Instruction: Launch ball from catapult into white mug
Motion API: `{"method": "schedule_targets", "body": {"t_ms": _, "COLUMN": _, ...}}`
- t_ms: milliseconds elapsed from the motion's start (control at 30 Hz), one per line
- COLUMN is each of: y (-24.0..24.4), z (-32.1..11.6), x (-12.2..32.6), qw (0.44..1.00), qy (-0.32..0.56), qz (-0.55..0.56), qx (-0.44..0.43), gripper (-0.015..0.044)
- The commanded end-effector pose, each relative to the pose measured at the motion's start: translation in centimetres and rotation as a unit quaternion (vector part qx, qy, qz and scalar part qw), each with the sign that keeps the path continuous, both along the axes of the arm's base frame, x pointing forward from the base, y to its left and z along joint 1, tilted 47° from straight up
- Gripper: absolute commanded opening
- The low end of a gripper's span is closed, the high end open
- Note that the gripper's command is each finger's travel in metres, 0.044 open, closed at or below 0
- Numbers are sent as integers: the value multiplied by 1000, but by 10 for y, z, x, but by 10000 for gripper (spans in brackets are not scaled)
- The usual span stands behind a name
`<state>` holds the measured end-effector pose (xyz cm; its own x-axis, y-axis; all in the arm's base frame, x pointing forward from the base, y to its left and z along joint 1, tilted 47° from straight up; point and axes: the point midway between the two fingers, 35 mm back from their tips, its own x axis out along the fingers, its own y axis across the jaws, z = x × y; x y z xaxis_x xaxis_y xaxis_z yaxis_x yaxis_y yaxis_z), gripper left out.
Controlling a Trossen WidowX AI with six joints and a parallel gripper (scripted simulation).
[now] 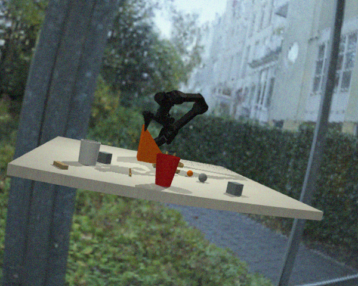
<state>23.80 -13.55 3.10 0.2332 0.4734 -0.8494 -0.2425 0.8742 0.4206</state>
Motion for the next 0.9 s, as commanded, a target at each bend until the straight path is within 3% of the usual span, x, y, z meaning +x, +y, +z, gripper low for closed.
{"method": "schedule_targets", "body": {"t_ms": 0, "y": 26, "z": 10, "x": 10, "qw": 998, "qy": -8, "qz": 42, "qx": 42, "gripper": 440}}
{"method": "schedule_targets", "body": {"t_ms": 267, "y": 77, "z": 33, "x": 24, "qw": 985, "qy": -14, "qz": 113, "qx": 128, "gripper": 440}}
{"method": "schedule_targets", "body": {"t_ms": 400, "y": 80, "z": 32, "x": 25, "qw": 985, "qy": -14, "qz": 114, "qx": 129, "gripper": 440}}
{"method": "schedule_targets", "body": {"t_ms": 533, "y": 113, "z": 5, "x": 28, "qw": 985, "qy": -14, "qz": 114, "qx": 130, "gripper": 440}}
{"method": "schedule_targets", "body": {"t_ms": 867, "y": 121, "z": -2, "x": 30, "qw": 985, "qy": -14, "qz": 114, "qx": 130, "gripper": 440}}
